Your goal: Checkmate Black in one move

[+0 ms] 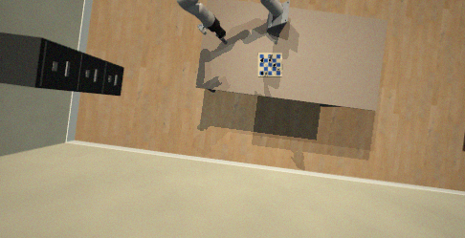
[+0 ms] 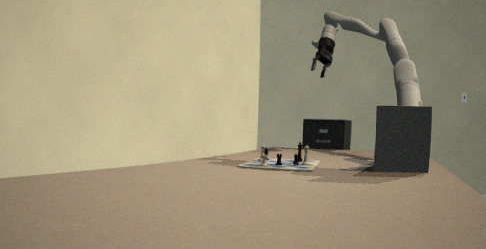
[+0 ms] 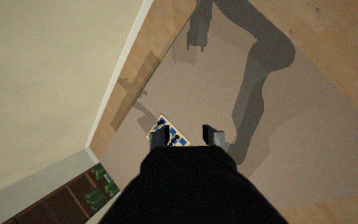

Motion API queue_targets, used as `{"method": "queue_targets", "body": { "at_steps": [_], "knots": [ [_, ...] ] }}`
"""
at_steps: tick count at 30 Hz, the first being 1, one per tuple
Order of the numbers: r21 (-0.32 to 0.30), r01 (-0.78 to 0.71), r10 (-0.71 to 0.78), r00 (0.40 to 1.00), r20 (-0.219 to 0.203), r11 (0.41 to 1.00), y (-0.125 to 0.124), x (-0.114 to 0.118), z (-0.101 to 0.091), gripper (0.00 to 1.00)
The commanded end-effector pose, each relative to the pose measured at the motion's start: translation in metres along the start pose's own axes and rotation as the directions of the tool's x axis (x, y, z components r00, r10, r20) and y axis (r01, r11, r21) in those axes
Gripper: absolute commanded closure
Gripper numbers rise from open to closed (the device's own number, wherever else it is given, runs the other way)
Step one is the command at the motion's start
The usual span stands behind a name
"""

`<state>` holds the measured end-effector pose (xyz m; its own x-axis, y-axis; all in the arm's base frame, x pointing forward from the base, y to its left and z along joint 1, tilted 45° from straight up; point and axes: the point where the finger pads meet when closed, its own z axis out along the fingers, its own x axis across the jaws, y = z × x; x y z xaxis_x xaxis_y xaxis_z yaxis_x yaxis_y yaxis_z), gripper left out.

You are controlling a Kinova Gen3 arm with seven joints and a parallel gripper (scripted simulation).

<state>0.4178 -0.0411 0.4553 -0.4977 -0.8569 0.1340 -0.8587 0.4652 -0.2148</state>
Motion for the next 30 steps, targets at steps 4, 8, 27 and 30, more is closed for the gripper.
{"method": "queue_targets", "body": {
  "at_steps": [4,8,27,30],
  "knots": [
    [-0.057,-0.026,0.023,0.999,-0.046,0.998,-0.014,-0.037,0.036,0.0],
    [-0.076,-0.059,0.053,0.995,-0.081,0.995,-0.02,-0.056,0.056,0.0],
    [-0.068,-0.22,0.19,0.935,-0.298,0.973,-0.017,-0.16,0.169,0.0],
    [-0.046,-0.246,0.216,0.915,-0.34,0.968,-0.01,-0.179,0.192,0.0]
  ]
}}
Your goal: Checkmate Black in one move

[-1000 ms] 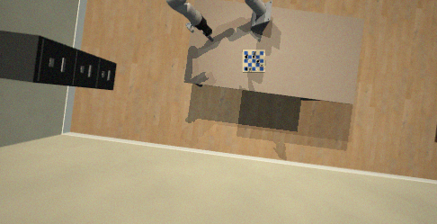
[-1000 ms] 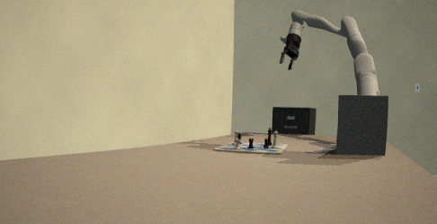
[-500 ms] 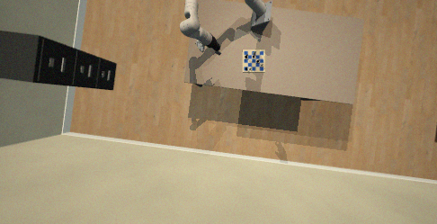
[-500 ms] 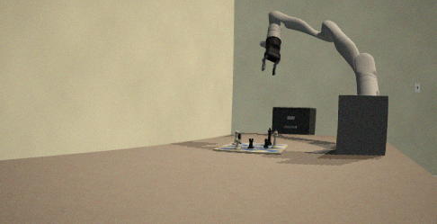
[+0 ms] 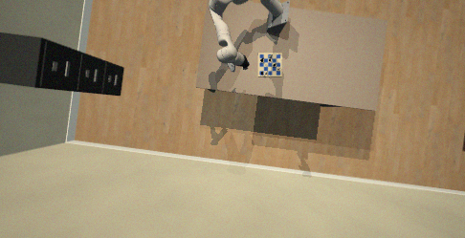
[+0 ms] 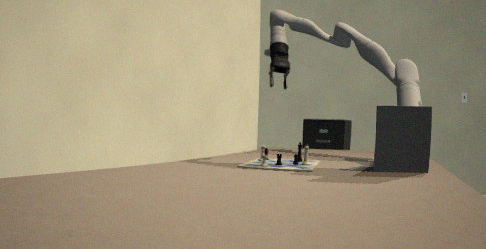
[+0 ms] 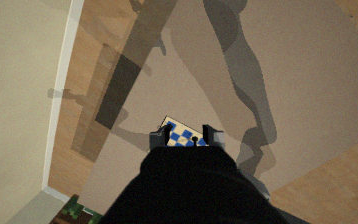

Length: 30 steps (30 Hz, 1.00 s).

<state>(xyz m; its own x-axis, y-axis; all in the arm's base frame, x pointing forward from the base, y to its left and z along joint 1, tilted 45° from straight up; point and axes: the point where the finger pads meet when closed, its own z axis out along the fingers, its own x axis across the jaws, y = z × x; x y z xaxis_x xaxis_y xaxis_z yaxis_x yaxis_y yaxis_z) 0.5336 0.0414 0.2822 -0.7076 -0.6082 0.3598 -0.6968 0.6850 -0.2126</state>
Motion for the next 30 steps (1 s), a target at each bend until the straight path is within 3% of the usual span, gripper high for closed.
{"method": "queue_targets", "body": {
  "at_steps": [1,5,11,13,15,24,28,30],
  "knots": [
    [-0.007,0.027,-0.027,0.999,-0.044,1.0,0.02,-0.031,0.021,0.0],
    [0.027,-0.021,0.024,0.994,-0.108,0.999,0.041,-0.063,0.05,0.0],
    [0.079,-0.067,0.079,0.983,-0.167,0.995,0.066,-0.092,0.08,0.0],
    [0.079,-0.067,0.079,0.983,-0.167,0.995,0.066,-0.092,0.08,0.0],
    [0.122,-0.095,0.118,0.973,-0.2,0.988,0.084,-0.11,0.102,0.0],
    [0.226,-0.145,0.201,0.947,-0.249,0.963,0.122,-0.137,0.146,0.0],
    [0.314,-0.175,0.263,0.927,-0.266,0.933,0.152,-0.152,0.179,0.0],
    [0.314,-0.175,0.263,0.927,-0.266,0.933,0.152,-0.152,0.179,0.0]
  ]
}}
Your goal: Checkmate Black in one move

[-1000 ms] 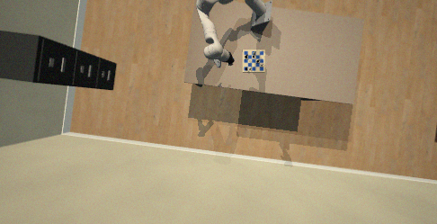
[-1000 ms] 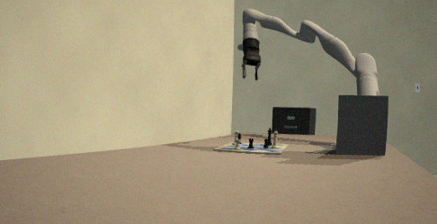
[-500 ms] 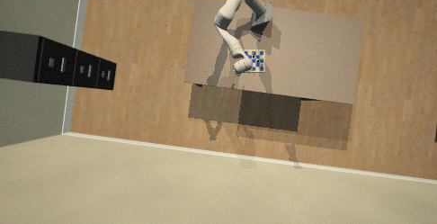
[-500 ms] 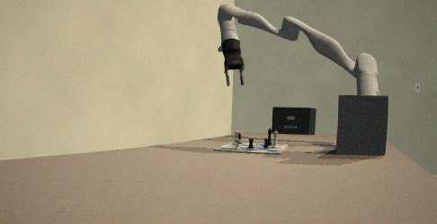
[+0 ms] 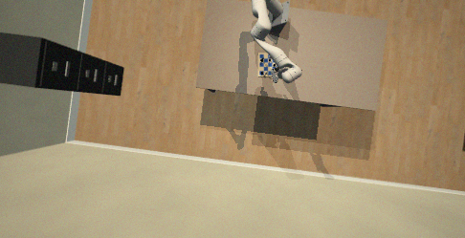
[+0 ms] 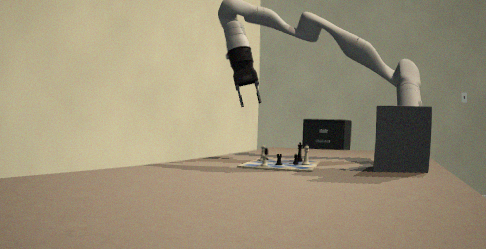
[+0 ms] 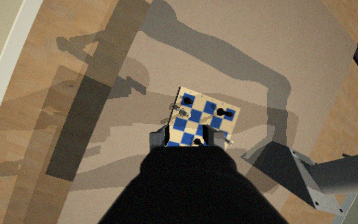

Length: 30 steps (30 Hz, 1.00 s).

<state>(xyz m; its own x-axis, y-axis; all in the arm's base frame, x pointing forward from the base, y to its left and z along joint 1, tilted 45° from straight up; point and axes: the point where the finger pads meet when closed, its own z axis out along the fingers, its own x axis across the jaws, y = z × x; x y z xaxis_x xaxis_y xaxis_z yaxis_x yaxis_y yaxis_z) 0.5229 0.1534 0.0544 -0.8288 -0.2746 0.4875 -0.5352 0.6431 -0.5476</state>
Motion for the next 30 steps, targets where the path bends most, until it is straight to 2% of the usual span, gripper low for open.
{"method": "queue_targets", "body": {
  "at_steps": [1,2,3,5,8,10,11,13,14,15,17,23,30],
  "knots": [
    [0.049,0.012,-0.01,0.999,-0.032,0.999,0.037,-0.01,0.014,0.0],
    [0.078,-0.007,0.01,0.999,-0.039,0.997,0.05,-0.013,0.021,0.0],
    [0.078,-0.007,0.01,0.999,-0.039,0.997,0.05,-0.013,0.021,0.0],
    [0.136,-0.043,0.05,0.998,-0.045,0.99,0.075,-0.017,0.036,0.0],
    [0.165,-0.061,0.07,0.997,-0.046,0.984,0.086,-0.018,0.043,0.0],
    [0.222,-0.096,0.108,0.993,-0.042,0.97,0.108,-0.02,0.058,0.0],
    [0.222,-0.096,0.108,0.993,-0.042,0.97,0.108,-0.02,0.058,0.0],
    [0.277,-0.13,0.144,0.989,-0.031,0.952,0.128,-0.02,0.072,0.0],
    [0.277,-0.13,0.144,0.989,-0.031,0.952,0.128,-0.02,0.072,0.0],
    [0.303,-0.146,0.16,0.987,-0.023,0.942,0.137,-0.02,0.079,0.0],
    [0.303,-0.146,0.16,0.987,-0.023,0.942,0.137,-0.02,0.079,0.0],
    [0.435,-0.236,0.242,0.969,0.043,0.869,0.182,-0.013,0.119,0.0],
    [0.531,-0.319,0.295,0.946,0.132,0.785,0.212,-0.003,0.156,0.0]
  ]
}}
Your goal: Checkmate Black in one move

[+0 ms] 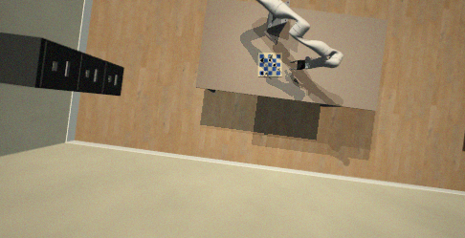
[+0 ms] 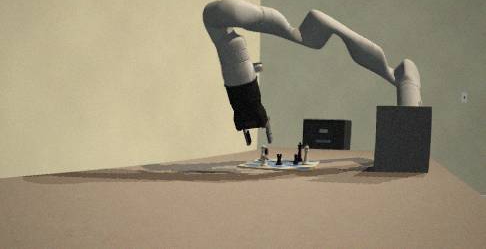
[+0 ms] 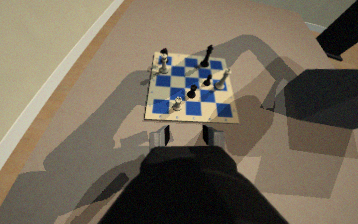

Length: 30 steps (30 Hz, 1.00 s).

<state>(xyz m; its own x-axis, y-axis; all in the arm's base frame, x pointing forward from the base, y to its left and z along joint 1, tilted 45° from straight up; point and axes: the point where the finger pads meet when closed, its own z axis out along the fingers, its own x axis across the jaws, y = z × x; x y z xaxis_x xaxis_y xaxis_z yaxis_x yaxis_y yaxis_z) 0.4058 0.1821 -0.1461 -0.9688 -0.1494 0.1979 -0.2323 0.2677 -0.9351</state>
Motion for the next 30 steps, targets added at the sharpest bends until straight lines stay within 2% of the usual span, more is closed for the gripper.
{"method": "queue_targets", "body": {
  "at_steps": [1,14,30],
  "knots": [
    [0.068,0.005,-0.006,1.0,0.019,0.998,0.029,0.017,0.01,0.0],
    [0.142,-0.066,0.056,0.996,0.073,0.988,0.052,0.034,0.024,0.0],
    [0.148,-0.073,0.061,0.995,0.079,0.986,0.054,0.036,0.025,0.0]
  ]
}}
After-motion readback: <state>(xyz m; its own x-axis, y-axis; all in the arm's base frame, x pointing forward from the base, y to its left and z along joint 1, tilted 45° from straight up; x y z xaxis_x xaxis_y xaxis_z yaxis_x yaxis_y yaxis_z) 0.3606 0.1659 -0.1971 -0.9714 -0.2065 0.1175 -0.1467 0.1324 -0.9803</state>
